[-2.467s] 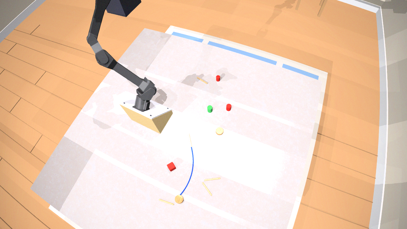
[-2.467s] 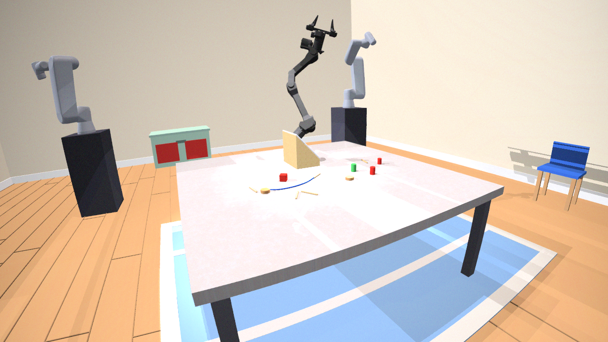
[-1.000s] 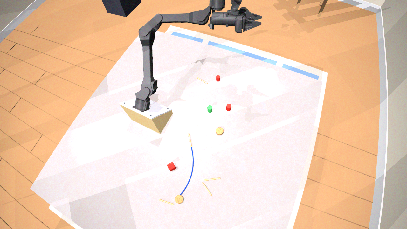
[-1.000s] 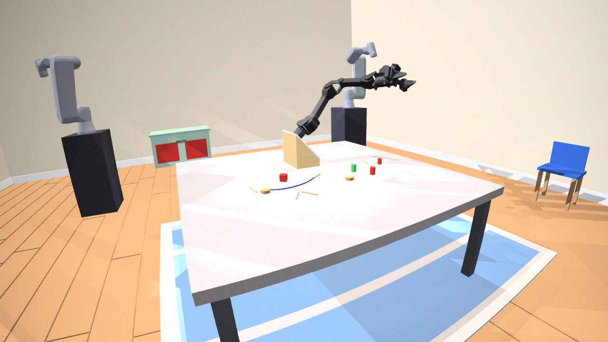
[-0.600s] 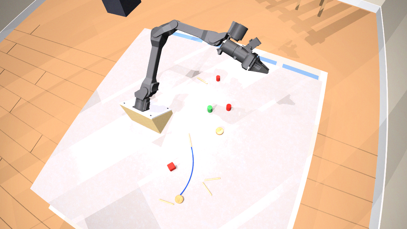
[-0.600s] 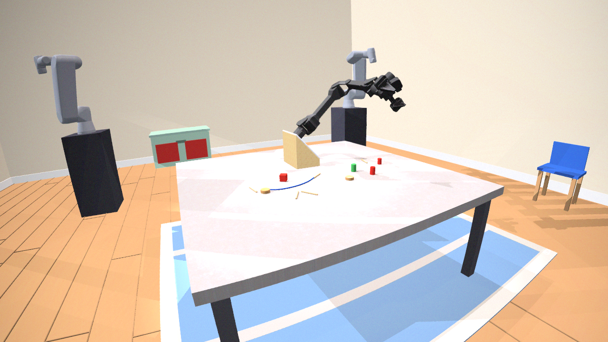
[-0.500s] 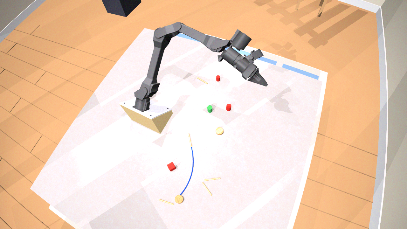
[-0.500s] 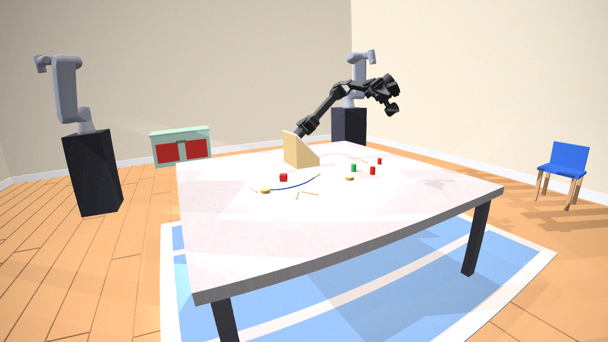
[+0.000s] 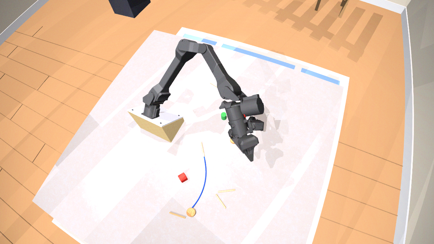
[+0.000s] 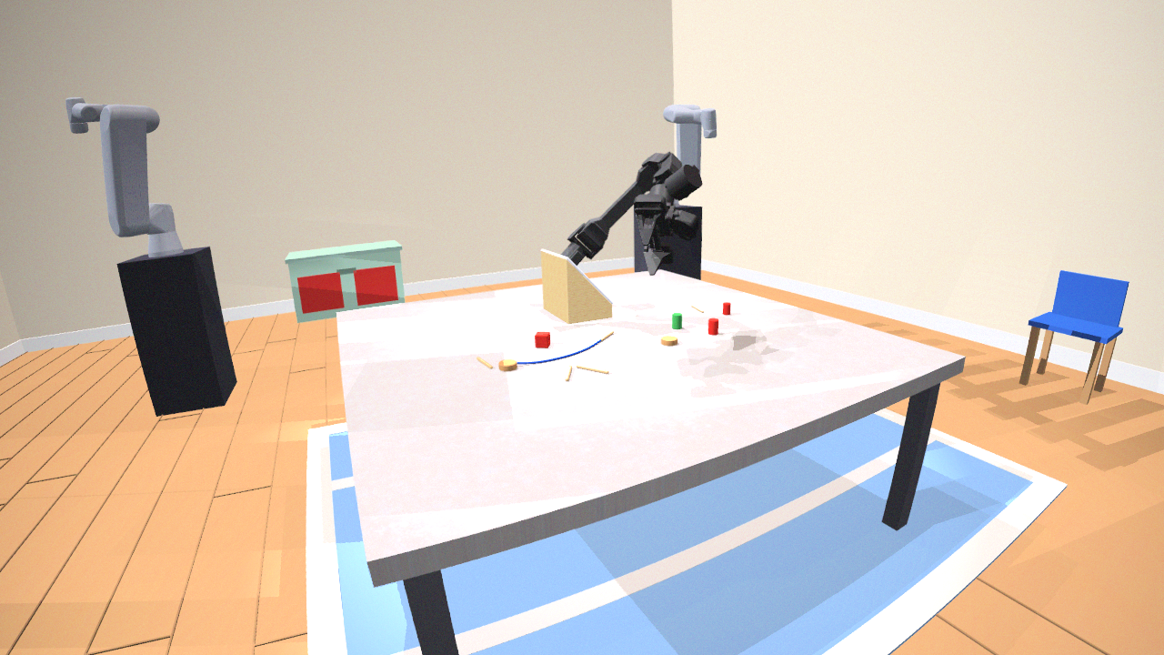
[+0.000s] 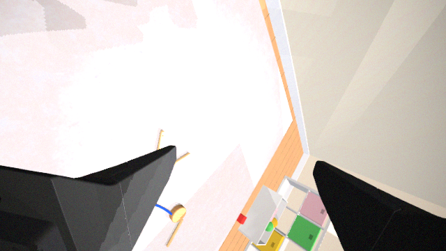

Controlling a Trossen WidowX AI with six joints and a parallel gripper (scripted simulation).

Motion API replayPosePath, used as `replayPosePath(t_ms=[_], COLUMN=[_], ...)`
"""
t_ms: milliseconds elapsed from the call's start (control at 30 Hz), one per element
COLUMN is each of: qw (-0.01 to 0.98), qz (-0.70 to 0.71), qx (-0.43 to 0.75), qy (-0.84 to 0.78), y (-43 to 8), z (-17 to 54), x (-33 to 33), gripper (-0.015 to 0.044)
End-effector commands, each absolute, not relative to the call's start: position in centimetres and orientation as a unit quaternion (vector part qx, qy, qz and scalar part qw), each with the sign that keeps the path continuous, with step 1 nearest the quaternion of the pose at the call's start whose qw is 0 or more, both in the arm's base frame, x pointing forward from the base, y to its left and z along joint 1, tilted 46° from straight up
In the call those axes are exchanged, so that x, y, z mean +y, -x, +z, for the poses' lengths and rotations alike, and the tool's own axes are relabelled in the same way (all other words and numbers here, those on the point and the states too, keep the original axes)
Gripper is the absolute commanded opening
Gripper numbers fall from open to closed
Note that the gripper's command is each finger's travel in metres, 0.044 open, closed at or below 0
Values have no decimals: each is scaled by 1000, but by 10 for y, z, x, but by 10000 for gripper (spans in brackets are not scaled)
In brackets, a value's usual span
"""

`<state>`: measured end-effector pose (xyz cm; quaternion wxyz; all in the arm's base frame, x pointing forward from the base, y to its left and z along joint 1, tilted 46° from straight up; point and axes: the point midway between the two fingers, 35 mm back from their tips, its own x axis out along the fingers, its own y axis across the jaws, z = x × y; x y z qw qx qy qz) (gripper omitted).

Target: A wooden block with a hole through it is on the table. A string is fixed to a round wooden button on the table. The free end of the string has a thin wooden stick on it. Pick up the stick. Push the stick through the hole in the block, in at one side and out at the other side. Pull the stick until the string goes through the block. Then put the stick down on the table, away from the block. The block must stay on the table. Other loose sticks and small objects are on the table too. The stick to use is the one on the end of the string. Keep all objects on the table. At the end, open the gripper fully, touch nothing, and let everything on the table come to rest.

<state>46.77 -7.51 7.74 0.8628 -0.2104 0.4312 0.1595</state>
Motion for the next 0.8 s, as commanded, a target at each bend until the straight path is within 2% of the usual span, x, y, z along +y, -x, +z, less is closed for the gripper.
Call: replayPosePath(t_ms=[0, 300, 567, 767], qw=[819, 735, 710, 710], qz=[222, 392, 530, 538], qx=[481, 524, 459, 450], qy=[220, 176, 66, 56], y=[-438, -343, -244, -236], z=[17, -94, -154, -156], x=[-91, -106, -84, -80], gripper=[440, 440, 440, 440])
